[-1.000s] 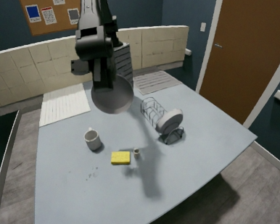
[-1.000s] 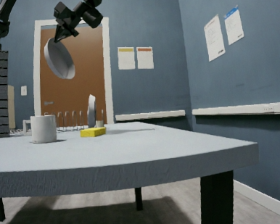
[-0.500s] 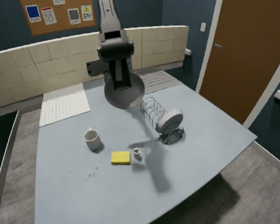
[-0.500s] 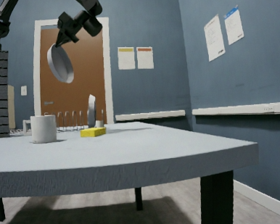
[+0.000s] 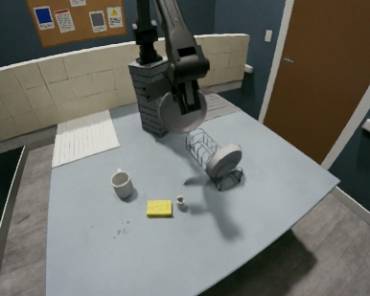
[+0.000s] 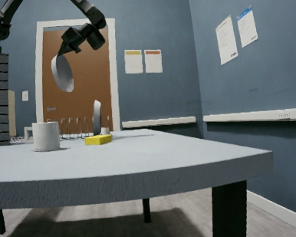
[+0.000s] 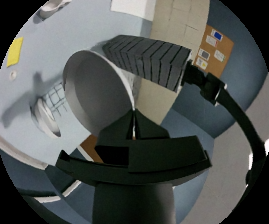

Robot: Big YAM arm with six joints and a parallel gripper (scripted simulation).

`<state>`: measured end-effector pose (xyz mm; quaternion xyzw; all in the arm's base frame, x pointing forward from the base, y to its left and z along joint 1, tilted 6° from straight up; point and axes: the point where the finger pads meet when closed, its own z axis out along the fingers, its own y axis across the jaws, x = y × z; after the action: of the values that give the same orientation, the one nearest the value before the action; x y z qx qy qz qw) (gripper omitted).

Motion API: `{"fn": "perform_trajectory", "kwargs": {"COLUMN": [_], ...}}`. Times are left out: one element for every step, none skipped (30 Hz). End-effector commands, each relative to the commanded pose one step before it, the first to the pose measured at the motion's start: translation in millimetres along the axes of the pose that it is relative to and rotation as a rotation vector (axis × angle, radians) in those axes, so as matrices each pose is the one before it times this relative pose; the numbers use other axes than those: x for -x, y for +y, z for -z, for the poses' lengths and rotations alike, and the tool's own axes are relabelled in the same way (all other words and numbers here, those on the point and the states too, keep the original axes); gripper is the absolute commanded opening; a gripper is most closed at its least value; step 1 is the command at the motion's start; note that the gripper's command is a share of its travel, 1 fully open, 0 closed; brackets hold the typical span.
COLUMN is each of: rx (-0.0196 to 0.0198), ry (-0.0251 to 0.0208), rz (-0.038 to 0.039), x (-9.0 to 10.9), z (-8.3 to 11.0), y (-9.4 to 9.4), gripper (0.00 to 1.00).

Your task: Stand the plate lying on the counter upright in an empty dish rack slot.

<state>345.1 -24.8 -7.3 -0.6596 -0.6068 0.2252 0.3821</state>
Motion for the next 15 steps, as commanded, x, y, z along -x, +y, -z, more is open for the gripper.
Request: {"fn": "perform_trajectory", "kwargs": {"rx": [-0.05983,-0.00826,-0.00825,-0.00822,-0.00817,-0.0081,-0.00452,-0.00138,-0.00518,-0.01023,-0.01365,-0.01111,0.0,0.0,0.01034], "ry": [-0.00293,-0.00066,-0.00063,-0.00059,-0.00056,-0.00052,-0.00119,-0.0018,-0.00093,0.00027,0.00114,0.00062,0.0,0.0,-0.00462], "rz": [0.05751,0.01295,0.01276,0.01254,0.0123,0.01204,0.01243,0.01279,0.01177,0.01038,0.00922,0.0093,0.0,0.0,0.01381], "x": [-12.76,-4.41,-4.34,-4.26,-4.17,-4.07,-4.28,-4.46,-4.01,-3.41,-2.93,-3.02,0.0,0.0,-5.06], "z": [-13.44,-3.35,-3.35,-3.35,-3.34,-3.32,-2.31,-1.42,-2.49,-3.9,-4.84,-4.11,0.0,0.0,1.8], "y": [-5.16,-0.48,-0.45,-0.43,-0.4,-0.38,-0.93,-1.4,-0.73,0.13,0.72,0.36,0.0,0.0,-3.04], "gripper": [0.0,0.0,0.0,0.0,0.0,0.0,0.0,0.0,0.0,0.0,0.0,0.0,0.0,0.0,0.0]}}
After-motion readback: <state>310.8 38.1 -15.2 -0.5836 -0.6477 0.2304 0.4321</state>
